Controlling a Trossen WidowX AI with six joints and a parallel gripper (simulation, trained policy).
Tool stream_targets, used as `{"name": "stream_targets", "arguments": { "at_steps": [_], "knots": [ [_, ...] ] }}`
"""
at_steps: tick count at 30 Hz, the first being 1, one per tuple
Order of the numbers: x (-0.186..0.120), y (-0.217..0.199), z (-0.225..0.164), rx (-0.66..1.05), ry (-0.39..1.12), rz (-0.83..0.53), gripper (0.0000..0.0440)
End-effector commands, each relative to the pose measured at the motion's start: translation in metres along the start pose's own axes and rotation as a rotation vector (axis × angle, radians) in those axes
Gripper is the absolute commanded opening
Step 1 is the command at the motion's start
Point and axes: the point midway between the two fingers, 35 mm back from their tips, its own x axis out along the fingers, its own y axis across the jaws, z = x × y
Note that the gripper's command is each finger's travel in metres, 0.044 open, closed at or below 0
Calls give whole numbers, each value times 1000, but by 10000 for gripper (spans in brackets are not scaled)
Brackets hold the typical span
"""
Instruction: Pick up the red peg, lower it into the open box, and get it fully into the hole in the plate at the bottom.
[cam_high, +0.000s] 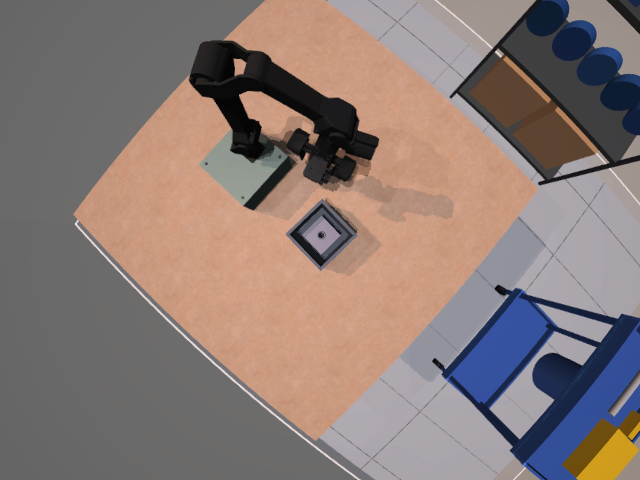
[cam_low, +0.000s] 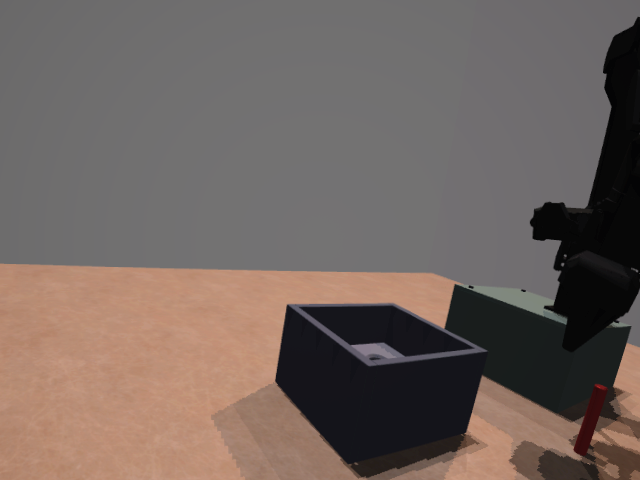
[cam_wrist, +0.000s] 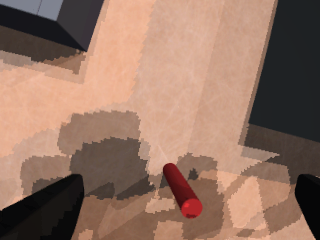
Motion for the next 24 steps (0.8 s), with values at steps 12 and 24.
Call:
{"name": "stream_targets", "arguments": {
  "at_steps": [12,24],
  "knots": [
    [59,10,-23,-105,-20,70,440],
    [89,5,-40,-201,-19,111,354]
  ]
}}
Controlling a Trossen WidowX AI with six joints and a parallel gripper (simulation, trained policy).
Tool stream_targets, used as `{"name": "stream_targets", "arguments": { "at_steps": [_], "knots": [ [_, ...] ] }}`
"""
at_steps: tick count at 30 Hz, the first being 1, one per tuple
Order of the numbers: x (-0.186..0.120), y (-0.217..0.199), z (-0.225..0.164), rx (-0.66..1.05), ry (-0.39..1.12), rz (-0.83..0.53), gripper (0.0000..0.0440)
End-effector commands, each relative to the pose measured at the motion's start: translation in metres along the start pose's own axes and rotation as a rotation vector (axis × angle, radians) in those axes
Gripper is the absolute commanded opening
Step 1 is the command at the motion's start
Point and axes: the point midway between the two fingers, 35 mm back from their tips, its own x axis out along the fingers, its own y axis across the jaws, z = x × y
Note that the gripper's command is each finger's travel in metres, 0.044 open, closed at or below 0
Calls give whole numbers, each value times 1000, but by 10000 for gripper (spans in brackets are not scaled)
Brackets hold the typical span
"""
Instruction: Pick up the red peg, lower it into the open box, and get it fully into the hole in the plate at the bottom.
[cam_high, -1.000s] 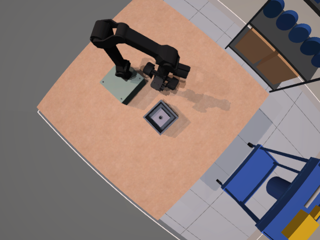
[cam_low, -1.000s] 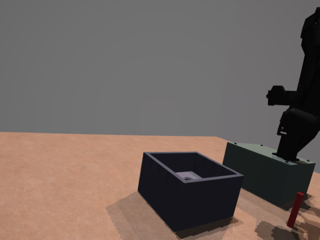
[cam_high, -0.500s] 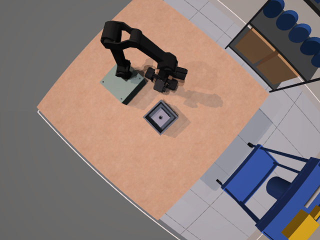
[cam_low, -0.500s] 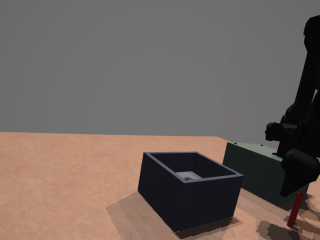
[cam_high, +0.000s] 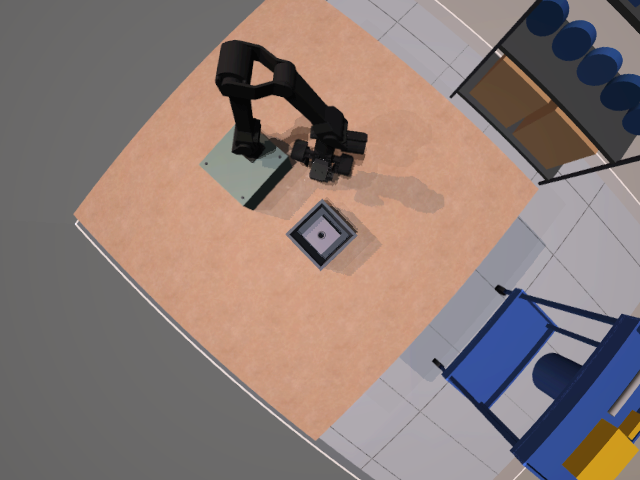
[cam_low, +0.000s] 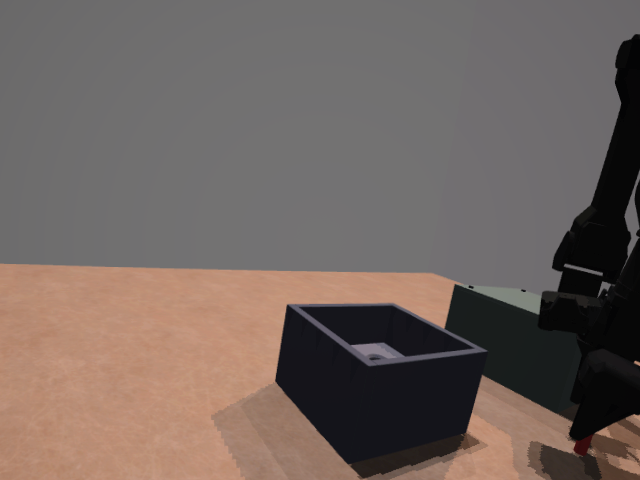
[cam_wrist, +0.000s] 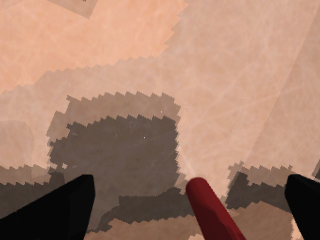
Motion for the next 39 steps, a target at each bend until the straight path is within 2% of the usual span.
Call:
{"name": "stream_targets", "arguments": {
  "at_steps": [1,14,39],
  "knots": [
    [6,-4,-4,-20,5,-7,333],
    [8,-4,-10,-84,88,-43,1],
    [-57,25,46,-230,-117,71,0]
  ]
}}
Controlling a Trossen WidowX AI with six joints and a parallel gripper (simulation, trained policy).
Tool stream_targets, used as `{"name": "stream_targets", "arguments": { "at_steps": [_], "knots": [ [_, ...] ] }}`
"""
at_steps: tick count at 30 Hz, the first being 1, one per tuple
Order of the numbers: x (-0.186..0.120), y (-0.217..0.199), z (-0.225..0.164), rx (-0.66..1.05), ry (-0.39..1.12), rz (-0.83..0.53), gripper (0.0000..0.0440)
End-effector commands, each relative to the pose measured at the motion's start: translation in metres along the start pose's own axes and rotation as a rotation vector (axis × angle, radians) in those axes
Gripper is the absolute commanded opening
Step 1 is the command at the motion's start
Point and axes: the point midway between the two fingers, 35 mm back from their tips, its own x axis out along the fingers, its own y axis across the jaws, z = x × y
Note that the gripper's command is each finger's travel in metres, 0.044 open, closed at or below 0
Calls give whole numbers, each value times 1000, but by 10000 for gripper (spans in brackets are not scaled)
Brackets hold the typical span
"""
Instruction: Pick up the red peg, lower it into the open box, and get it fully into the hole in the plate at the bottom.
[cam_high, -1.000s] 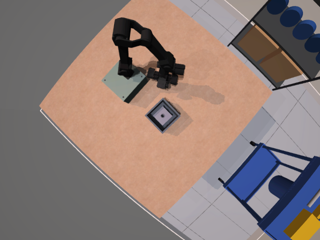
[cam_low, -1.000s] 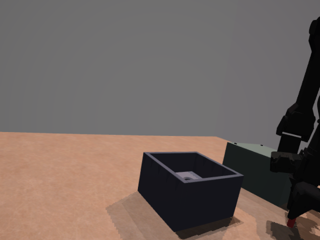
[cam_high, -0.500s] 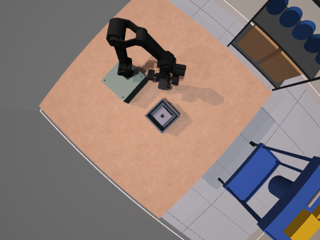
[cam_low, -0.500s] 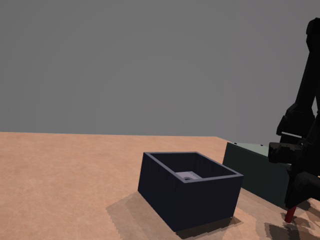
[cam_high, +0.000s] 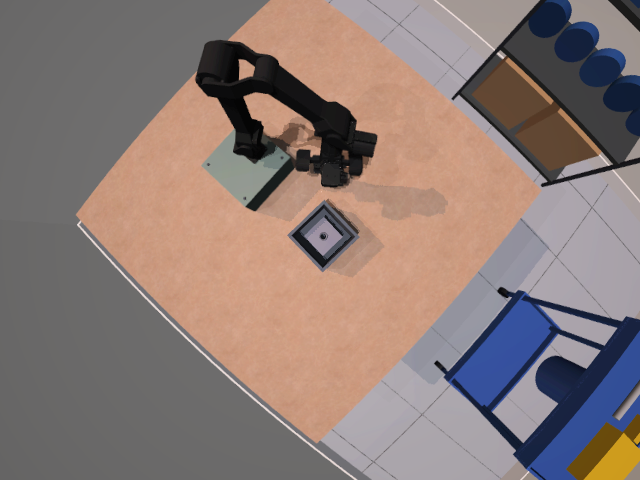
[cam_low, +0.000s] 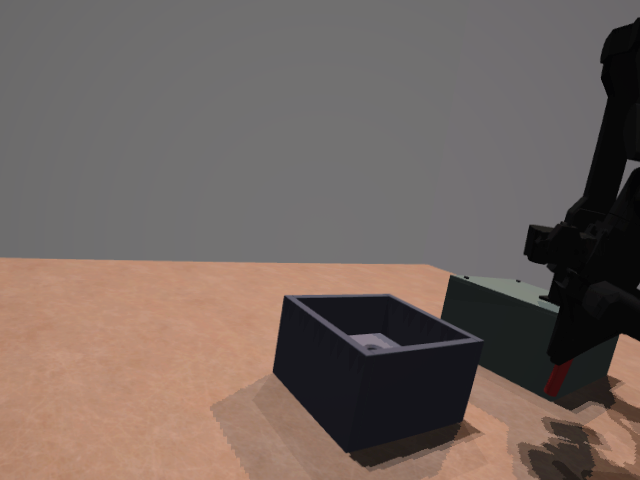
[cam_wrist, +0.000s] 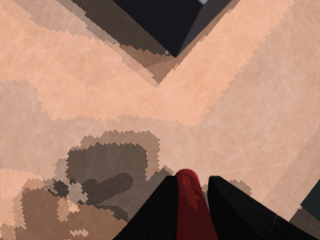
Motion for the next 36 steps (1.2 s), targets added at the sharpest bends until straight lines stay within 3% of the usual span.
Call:
{"name": "stream_targets", "arguments": {
  "at_steps": [1,18,36],
  "knots": [
    [-8,4,11,-12,-24,8,0],
    [-38,20,80,-17,-78,25,0],
    [-23,10,158,77,-38,14,0]
  ]
}}
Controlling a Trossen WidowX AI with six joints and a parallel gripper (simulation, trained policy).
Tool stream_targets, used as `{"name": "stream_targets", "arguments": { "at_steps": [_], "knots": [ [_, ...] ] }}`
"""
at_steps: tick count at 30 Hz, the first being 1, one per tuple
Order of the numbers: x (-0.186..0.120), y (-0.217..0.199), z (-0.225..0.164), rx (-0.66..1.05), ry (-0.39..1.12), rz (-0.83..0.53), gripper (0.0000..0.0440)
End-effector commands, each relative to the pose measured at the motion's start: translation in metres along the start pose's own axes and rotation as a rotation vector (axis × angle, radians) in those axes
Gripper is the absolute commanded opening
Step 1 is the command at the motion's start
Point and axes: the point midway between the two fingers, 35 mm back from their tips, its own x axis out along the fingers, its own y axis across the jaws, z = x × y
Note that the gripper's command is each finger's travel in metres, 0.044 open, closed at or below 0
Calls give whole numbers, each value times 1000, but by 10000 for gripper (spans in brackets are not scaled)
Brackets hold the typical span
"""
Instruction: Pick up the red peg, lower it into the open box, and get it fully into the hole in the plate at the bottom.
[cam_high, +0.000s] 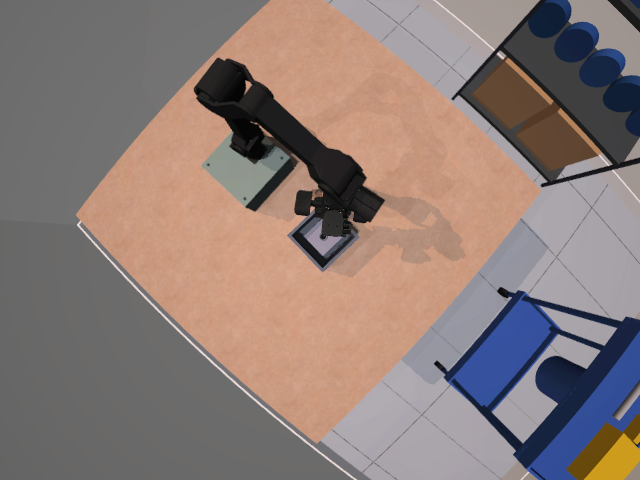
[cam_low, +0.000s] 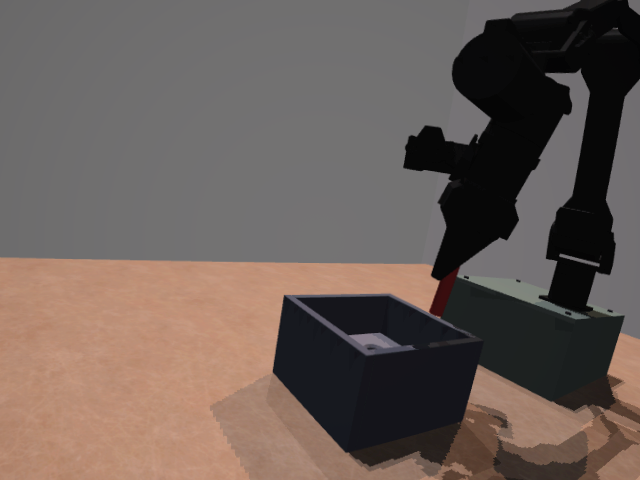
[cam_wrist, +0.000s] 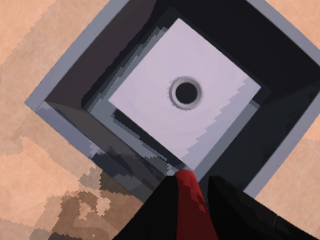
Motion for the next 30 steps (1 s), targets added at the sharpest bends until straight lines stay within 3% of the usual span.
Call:
{"name": "stream_targets", "arguments": {
  "at_steps": [1,14,20,27,30],
  "knots": [
    [5,0,12,17,10,5,0],
    [47,-5,42,69,62,-6,8],
    [70,-10,41,47,93,-26,131],
    [82,-5,46,32,101,-33,146],
    [85,-2,54,27,92,-21,203]
  ]
}}
